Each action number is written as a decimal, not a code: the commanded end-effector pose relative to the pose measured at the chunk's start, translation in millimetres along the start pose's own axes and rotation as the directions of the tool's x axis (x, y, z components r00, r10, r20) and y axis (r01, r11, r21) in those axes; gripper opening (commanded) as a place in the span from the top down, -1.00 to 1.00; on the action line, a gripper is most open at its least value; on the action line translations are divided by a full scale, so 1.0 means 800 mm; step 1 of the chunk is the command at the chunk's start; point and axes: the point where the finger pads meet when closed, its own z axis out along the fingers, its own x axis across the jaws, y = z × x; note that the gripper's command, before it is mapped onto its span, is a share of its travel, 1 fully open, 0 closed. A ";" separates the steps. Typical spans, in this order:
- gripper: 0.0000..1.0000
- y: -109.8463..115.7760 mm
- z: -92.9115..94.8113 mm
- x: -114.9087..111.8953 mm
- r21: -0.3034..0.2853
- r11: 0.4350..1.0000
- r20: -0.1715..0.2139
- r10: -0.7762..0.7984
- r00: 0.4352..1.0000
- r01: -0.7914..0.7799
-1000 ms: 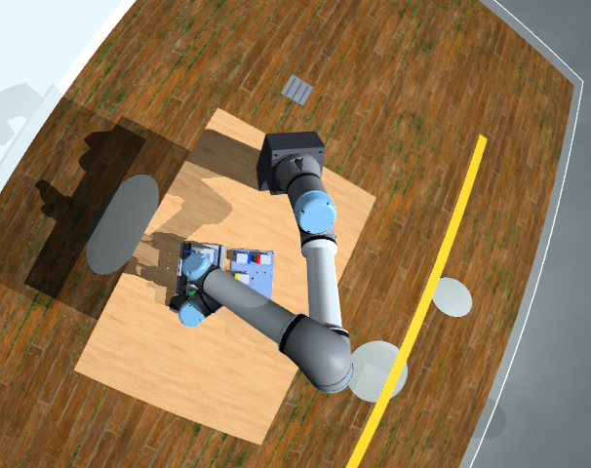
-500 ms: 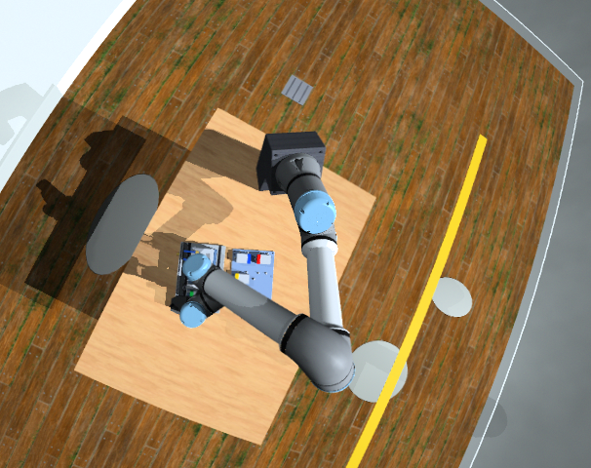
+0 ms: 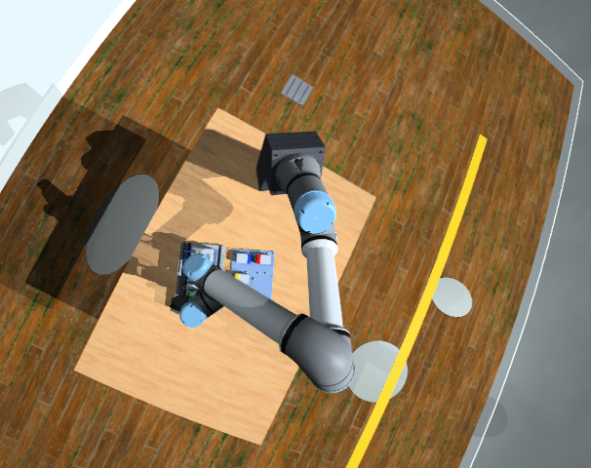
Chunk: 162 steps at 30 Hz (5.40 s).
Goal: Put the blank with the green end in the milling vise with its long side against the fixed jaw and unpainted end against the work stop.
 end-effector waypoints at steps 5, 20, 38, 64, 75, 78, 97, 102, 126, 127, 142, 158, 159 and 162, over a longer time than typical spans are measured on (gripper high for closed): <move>1.00 0.001 0.000 -0.001 -0.001 1.000 0.002 -0.001 1.000 0.001; 1.00 0.000 0.000 -0.001 -0.001 1.000 0.002 -0.001 1.000 0.001; 1.00 0.000 0.000 0.000 -0.001 1.000 0.002 0.000 1.000 0.000; 1.00 -0.001 0.000 0.000 -0.001 1.000 0.001 0.000 1.000 0.000; 1.00 -0.001 0.000 0.000 -0.001 1.000 0.001 0.000 1.000 0.000; 1.00 -0.001 0.000 0.000 -0.001 1.000 0.001 0.000 1.000 0.000; 1.00 -0.001 0.001 0.000 -0.001 1.000 0.001 -0.001 1.000 0.001; 1.00 -0.001 0.001 0.000 -0.001 1.000 0.001 -0.001 1.000 0.001; 1.00 -0.001 0.004 0.000 -0.001 1.000 0.001 -0.001 1.000 0.001; 1.00 -0.001 0.004 0.000 -0.001 1.000 0.001 -0.001 1.000 0.001; -1.00 -0.001 0.003 0.000 0.000 1.000 0.001 -0.001 1.000 0.001; -1.00 -0.001 0.003 0.000 0.000 1.000 0.001 -0.001 1.000 0.001; -1.00 -0.001 0.003 0.000 0.000 1.000 0.001 -0.001 1.000 0.001; -1.00 -0.001 0.003 0.000 0.000 1.000 0.001 -0.001 1.000 0.001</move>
